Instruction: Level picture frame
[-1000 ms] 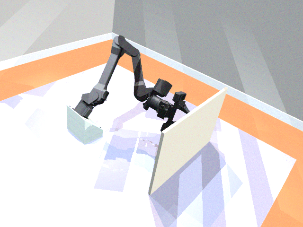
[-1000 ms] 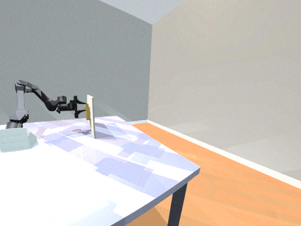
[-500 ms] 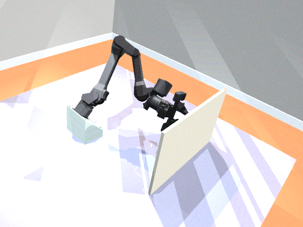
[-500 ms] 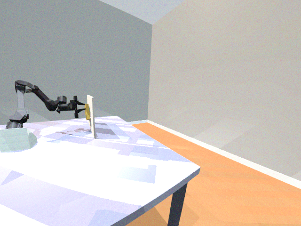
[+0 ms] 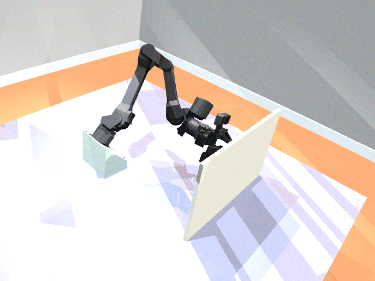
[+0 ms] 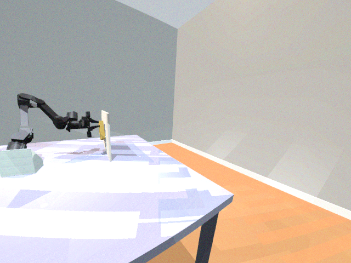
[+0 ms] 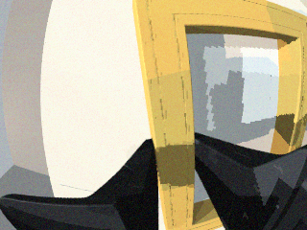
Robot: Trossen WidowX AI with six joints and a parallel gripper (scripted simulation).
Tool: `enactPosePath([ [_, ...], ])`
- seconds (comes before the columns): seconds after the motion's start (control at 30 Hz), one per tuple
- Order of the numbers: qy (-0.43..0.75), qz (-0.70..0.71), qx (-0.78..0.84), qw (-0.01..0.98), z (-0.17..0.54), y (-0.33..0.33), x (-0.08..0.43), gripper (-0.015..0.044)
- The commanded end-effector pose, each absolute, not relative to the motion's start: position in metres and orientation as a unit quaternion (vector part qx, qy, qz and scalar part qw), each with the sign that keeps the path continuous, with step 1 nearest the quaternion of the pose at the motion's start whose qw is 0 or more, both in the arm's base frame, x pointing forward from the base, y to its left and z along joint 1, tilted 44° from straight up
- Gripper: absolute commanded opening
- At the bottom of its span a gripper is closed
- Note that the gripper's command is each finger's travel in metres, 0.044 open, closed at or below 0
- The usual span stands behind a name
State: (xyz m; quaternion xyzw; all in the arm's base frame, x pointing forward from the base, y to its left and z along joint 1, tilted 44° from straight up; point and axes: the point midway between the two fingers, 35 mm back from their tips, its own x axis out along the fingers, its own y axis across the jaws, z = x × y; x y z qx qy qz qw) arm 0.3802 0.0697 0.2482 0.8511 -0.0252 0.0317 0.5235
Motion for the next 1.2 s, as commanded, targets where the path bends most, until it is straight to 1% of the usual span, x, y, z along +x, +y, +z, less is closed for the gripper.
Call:
enactPosePath([
  [0.0,-0.024,0.033,0.852,0.522,0.2487,0.0701,0.3803,0.0000],
  [1.17,-0.024,0.033,0.852,0.522,0.2535,0.0669,0.3798,0.0000],
])
